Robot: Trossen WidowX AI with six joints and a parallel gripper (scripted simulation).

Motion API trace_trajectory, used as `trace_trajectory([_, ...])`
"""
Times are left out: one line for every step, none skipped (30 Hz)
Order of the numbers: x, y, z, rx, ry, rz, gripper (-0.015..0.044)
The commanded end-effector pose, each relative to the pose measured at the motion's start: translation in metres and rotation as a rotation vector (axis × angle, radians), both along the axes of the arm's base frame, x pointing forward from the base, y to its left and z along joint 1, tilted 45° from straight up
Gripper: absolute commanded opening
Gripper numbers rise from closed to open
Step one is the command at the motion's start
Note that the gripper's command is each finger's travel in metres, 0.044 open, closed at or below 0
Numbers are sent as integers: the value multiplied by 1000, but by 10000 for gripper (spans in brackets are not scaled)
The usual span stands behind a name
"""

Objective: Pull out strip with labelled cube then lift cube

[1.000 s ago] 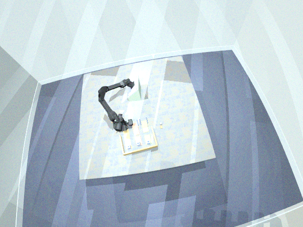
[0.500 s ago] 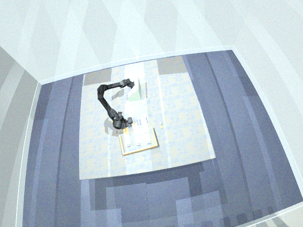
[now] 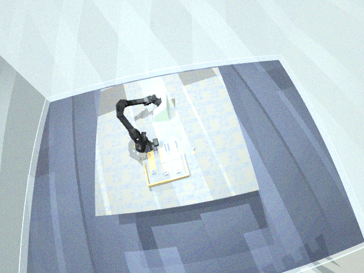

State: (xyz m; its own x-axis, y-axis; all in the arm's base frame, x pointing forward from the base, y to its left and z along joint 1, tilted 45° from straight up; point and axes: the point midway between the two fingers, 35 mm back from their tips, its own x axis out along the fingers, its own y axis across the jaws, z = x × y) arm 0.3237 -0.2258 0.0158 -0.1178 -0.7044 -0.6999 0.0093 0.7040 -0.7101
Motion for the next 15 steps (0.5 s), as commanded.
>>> trace_trajectory([-15, -5, -3, 3, 19, -19, 0])
trace_trajectory([-17, -4, -3, 3, 19, -19, 0])
trace_trajectory([-18, -4, -2, 3, 20, -19, 0])
trace_trajectory([-20, -4, -2, 3, 20, -19, 0])
trace_trajectory([-21, -4, -2, 3, 20, -19, 0])
trace_trajectory([-22, -4, -2, 3, 20, -19, 0])
trace_trajectory([-24, -4, -2, 3, 20, -19, 0])
trace_trajectory([-25, -4, -2, 3, 20, -19, 0])
trace_trajectory([-26, -4, -1, 3, 20, -19, 0])
trace_trajectory([-28, -3, -1, 3, 20, -19, 0])
trace_trajectory([-29, -3, -1, 3, 20, -19, 0])
trace_trajectory([-31, -3, -1, 3, 20, -19, 0])
trace_trajectory([-32, -3, -1, 3, 20, -19, 0])
trace_trajectory([-34, -3, -1, 3, 20, -19, 0])
trace_trajectory([-35, -3, -1, 3, 21, -19, 0])
